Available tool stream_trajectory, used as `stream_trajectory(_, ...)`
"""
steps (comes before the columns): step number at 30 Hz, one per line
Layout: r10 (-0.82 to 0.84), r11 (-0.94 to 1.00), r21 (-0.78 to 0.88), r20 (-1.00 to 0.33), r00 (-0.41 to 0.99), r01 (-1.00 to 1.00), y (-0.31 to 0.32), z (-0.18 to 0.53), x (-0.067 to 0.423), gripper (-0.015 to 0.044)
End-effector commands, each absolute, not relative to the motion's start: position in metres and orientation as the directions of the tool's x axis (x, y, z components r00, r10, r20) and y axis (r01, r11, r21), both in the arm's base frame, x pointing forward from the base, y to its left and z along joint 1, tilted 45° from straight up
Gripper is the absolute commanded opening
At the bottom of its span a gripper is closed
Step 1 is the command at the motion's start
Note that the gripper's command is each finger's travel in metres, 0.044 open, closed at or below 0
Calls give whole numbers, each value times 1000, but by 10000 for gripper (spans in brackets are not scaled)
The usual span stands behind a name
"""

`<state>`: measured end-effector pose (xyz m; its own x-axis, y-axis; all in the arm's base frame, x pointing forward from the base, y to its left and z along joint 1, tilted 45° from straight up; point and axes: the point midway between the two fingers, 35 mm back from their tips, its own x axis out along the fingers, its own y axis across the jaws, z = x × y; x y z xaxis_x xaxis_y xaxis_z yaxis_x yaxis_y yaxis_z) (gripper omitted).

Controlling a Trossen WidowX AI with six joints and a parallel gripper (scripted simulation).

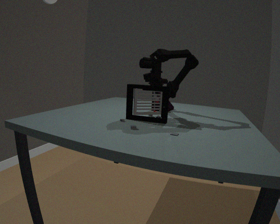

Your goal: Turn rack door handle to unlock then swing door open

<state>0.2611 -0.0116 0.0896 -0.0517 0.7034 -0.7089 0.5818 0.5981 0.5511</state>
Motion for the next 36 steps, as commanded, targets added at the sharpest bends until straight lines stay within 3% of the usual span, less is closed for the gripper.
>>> stream_trajectory(1, 704, 625, 587, -709, -46, 515, -17, 84, 259, 13)
stream_trajectory(36, 702, 712, 701, -711, -46, 20, -72, 30, 248, 13)
